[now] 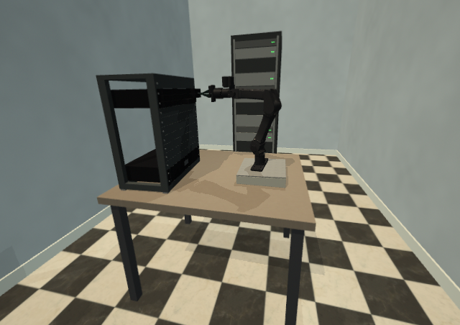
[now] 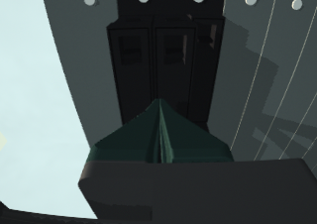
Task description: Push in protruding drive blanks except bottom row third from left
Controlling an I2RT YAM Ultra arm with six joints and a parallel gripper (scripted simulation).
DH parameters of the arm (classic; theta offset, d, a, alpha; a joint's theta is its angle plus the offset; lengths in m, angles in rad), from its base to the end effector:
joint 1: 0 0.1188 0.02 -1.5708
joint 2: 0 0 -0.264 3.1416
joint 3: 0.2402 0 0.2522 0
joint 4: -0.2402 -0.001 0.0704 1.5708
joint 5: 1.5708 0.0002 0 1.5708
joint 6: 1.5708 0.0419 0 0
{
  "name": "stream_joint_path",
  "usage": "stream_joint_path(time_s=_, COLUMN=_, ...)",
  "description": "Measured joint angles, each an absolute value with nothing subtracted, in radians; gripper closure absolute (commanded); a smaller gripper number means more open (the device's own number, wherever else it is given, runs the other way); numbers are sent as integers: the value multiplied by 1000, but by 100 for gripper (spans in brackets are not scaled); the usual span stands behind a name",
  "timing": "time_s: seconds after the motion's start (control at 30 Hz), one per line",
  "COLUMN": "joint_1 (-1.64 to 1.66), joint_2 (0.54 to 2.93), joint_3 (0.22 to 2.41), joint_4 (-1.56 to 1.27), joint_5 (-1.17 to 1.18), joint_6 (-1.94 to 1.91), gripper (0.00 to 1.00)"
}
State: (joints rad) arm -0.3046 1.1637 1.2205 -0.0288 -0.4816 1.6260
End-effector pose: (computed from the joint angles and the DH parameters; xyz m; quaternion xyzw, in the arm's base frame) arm 0.2581 -0.0597 0.4378 0.4594 0.5259 0.5585 0.4477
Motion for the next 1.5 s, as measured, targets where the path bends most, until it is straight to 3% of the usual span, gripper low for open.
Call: stream_joint_path(time_s=1.5, joint_1=-272, joint_2=1221, joint_3=1240, joint_4=-24, joint_5=-452, joint_6=1626, gripper=100)
